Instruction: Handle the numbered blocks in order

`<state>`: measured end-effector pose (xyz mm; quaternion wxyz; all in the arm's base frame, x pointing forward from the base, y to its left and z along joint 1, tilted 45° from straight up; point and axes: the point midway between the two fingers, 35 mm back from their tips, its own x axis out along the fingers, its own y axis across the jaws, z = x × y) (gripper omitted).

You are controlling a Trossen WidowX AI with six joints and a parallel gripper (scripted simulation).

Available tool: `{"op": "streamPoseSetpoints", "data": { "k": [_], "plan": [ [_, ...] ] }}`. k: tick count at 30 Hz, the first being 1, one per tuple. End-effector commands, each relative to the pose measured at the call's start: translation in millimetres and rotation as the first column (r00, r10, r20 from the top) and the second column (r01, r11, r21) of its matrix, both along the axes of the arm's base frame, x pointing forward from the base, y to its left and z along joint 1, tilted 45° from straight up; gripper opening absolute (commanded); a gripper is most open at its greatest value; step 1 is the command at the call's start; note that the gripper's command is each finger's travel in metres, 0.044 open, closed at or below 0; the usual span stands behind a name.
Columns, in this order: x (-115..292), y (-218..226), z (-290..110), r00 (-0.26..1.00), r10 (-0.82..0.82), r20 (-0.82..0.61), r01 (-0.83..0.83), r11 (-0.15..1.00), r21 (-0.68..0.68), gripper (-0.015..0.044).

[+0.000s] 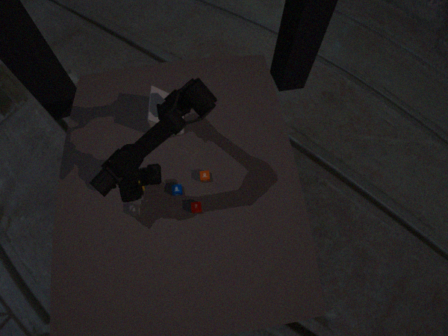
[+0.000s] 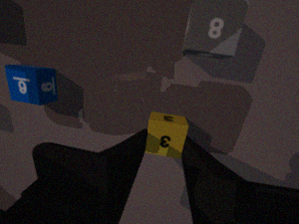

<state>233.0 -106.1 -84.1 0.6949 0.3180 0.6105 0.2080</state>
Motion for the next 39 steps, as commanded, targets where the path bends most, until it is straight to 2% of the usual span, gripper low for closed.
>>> {"op": "streamPoseSetpoints", "data": {
  "k": [1,7,18,22,26,30,32,36,39],
  "plan": [
    [-1.0,1.5,-0.4,1.0,-0.004,-0.005,0.004,1.0,0.006,0.012],
    [-1.0,1.5,-0.4,1.0,-0.004,-0.005,0.004,1.0,0.006,0.012],
    [-1.0,1.5,-0.4,1.0,-0.004,-0.005,0.004,1.0,0.006,0.04],
    [-1.3,-0.5,1.6,1.0,-0.004,-0.005,0.004,1.0,0.006,0.04],
    [-7.1,-23.6,25.3,1.0,-0.004,-0.006,0.004,1.0,0.004,0.04],
    [-7.1,-23.6,25.3,1.0,-0.004,-0.006,0.004,1.0,0.004,0.04],
    [-7.8,-31.5,32.0,1.0,-0.005,-0.006,0.005,1.0,0.003,0.0348],
    [-17.9,-72.5,74.6,1.0,-0.005,-0.008,0.005,1.0,0.001,0.0242],
    [-20.9,-79.1,82.9,1.0,-0.004,-0.008,0.004,1.0,0.002,0.0164]
  ]
}}
